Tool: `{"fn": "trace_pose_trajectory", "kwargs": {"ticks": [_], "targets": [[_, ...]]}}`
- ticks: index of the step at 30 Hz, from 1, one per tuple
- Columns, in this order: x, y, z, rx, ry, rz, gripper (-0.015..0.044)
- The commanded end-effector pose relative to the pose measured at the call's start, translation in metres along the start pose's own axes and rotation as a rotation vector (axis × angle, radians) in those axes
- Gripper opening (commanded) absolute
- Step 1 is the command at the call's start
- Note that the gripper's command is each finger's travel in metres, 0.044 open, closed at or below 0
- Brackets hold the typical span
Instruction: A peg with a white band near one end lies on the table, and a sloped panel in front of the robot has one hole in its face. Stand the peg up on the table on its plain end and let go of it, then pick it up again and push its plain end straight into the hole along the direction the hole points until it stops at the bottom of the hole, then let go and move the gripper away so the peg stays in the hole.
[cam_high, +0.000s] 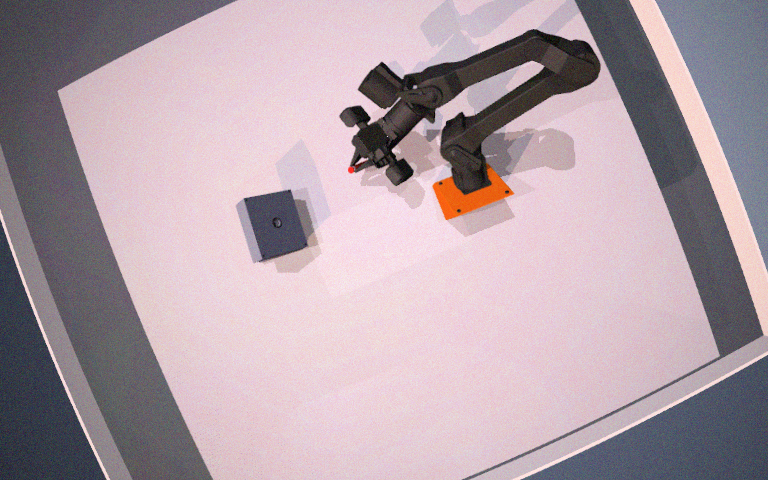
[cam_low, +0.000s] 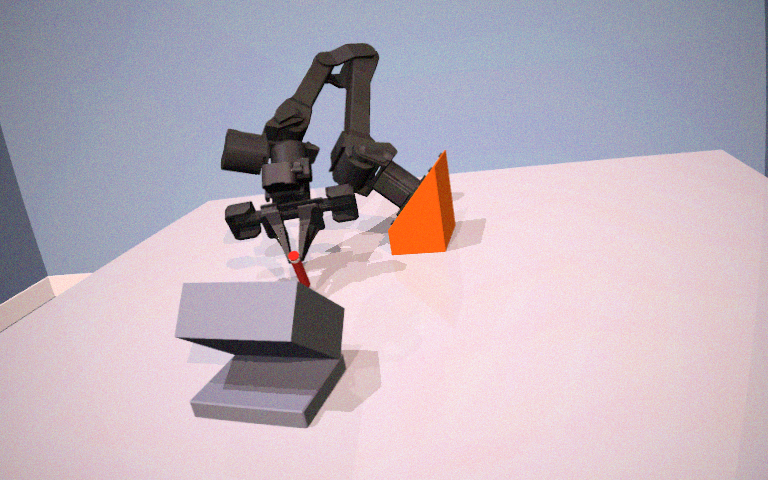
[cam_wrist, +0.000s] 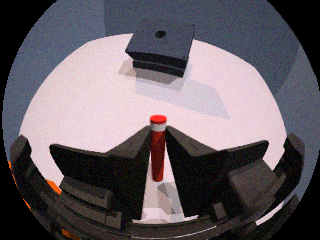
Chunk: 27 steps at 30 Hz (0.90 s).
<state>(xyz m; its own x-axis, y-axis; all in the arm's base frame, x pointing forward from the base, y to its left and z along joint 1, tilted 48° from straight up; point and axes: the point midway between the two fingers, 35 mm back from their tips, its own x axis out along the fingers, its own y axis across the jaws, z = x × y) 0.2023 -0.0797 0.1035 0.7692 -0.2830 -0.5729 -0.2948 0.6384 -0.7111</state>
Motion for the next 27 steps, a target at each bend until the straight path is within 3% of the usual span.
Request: {"fn": "trace_pose_trajectory", "kwargs": {"ticks": [1,27], "targets": [[-0.002,0.0,-0.001,-0.004,-0.032,-0.002,0.005],[-0.017,0.001,-0.012,-0.009,-0.256,-0.001,0.005]]}}
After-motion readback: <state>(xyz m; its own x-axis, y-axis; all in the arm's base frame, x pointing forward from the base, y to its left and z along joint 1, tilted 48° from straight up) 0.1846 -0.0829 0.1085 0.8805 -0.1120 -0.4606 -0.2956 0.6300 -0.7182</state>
